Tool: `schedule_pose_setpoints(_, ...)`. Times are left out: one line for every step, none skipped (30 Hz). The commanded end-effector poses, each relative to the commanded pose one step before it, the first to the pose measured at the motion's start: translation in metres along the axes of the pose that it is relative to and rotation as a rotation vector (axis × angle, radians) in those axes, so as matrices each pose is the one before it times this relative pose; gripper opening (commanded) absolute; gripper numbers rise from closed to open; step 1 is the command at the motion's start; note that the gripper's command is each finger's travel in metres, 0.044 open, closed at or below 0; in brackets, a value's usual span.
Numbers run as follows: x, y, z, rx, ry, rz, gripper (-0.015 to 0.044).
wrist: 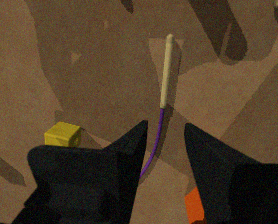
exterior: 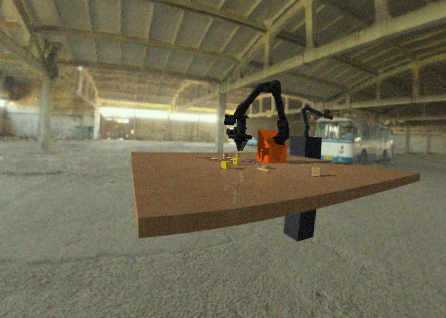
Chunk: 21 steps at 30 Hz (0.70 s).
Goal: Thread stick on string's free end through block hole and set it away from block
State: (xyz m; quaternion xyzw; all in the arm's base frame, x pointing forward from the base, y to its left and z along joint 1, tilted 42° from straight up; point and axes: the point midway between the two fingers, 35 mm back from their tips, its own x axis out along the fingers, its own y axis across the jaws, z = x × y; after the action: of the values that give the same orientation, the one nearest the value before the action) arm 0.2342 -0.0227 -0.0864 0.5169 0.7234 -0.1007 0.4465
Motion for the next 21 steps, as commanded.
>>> schedule_pose_setpoints(0.00002,-0.0011,0.00042,0.0068,-0.00274,-0.00406,0.0123)
schedule_pose_setpoints(0.0,0.0,0.0,0.0,0.0,0.0,0.0123)
schedule_pose_setpoints(0.0,0.0,0.0,0.0,0.0,0.0,0.0123)
schedule_pose_setpoints(0.0,0.0,0.0,0.0,0.0,0.0,0.0123)
schedule_pose_setpoints(0.0,0.0,0.0,0.0,0.0,0.0,0.0123)
schedule_pose_setpoints(0.00027,0.00002,0.00003,0.0,-0.00002,0.0,0.0123)
schedule_pose_setpoints(0.00054,0.00004,0.00005,0.0,-0.00004,0.0,0.0123)
schedule_pose_setpoints(0.00082,0.00005,0.00007,0.0,-0.00006,0.0,0.0123)
schedule_pose_setpoints(0.00107,0.00007,0.00009,0.0,-0.00007,0.0,0.0123)
schedule_pose_setpoints(0.00131,0.00008,0.00011,0.0,-0.00008,0.0,0.0123)
schedule_pose_setpoints(0.00153,0.00009,0.00012,0.0,-0.00008,0.0,0.0123)
schedule_pose_setpoints(0.00163,0.00009,0.00012,0.0,-0.00008,0.0,0.0123)
schedule_pose_setpoints(0.00165,0.00009,0.00011,0.0,-0.00007,0.00001,0.0123)
schedule_pose_setpoints(0.00165,0.00008,0.0001,0.0,-0.00006,0.00001,0.0123)
schedule_pose_setpoints(0.00165,0.00008,0.00009,0.0,-0.00005,0.00002,0.0123)
schedule_pose_setpoints(0.00164,0.00007,0.00008,0.0,-0.00004,0.00002,0.0123)
schedule_pose_setpoints(0.00164,0.00006,0.00007,0.0,-0.00003,0.00002,0.0123)
schedule_pose_setpoints(0.00164,0.00006,0.00006,0.0,-0.00002,0.00003,0.0123)
schedule_pose_setpoints(0.00169,0.00006,0.00005,0.0,0.0,0.00003,0.0123)
schedule_pose_setpoints(0.00169,0.00005,0.00004,0.0,0.00001,0.00003,0.0123)
schedule_pose_setpoints(0.00169,0.00004,0.00003,0.0,0.00002,0.00004,0.0123)
